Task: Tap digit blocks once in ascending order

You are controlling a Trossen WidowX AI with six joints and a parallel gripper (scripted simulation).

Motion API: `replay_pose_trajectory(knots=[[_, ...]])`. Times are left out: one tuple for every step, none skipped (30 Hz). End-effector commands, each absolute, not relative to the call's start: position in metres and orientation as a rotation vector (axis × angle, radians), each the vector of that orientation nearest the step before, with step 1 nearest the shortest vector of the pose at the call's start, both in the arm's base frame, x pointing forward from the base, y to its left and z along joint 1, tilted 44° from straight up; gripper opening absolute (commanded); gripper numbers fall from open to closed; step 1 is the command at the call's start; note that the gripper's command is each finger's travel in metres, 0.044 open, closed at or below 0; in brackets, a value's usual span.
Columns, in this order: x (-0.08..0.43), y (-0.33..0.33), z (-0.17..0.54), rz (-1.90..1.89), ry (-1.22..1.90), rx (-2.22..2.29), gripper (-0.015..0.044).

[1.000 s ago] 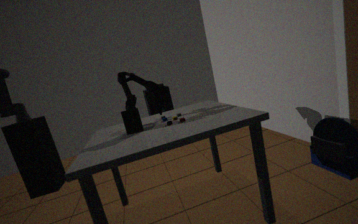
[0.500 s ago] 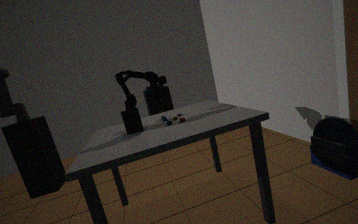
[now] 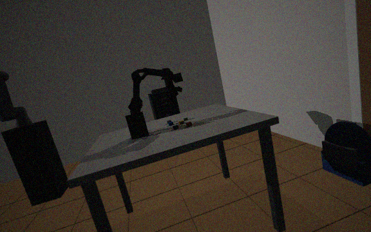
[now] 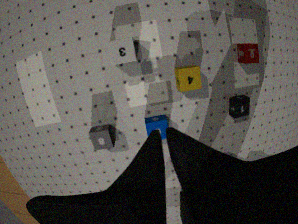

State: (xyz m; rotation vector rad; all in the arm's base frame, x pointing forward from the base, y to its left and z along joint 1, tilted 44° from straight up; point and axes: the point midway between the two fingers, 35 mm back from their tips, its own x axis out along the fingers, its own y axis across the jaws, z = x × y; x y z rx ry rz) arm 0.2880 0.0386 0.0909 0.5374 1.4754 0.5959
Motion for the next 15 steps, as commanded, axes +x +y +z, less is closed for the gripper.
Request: replay_pose_trajectory(knots=[[0.314,-0.005,0.051,0.594,1.48,0.532,0.002],[0.318,-0.015,0.041,0.597,1.479,0.532,0.002],[0.322,-0.025,0.031,0.6,1.479,0.531,0.002],[0.325,-0.035,0.02,0.604,1.478,0.531,0.002],[0.328,-0.045,0.009,0.608,1.477,0.532,0.002],[0.329,-0.055,-0.002,0.613,1.475,0.533,0.002],[0.33,-0.064,-0.014,0.618,1.474,0.534,0.002],[0.33,-0.072,-0.024,0.622,1.472,0.535,0.002],[0.33,-0.077,-0.03,0.625,1.471,0.536,0.002],[0.33,-0.079,-0.032,0.626,1.47,0.536,0.002],[0.33,-0.079,-0.032,0.626,1.47,0.536,0.002],[0.33,-0.079,-0.032,0.626,1.47,0.536,0.002],[0.33,-0.079,-0.032,0.626,1.47,0.536,0.002],[0.33,-0.079,-0.032,0.626,1.47,0.536,0.002],[0.33,-0.079,-0.032,0.626,1.47,0.536,0.002]])
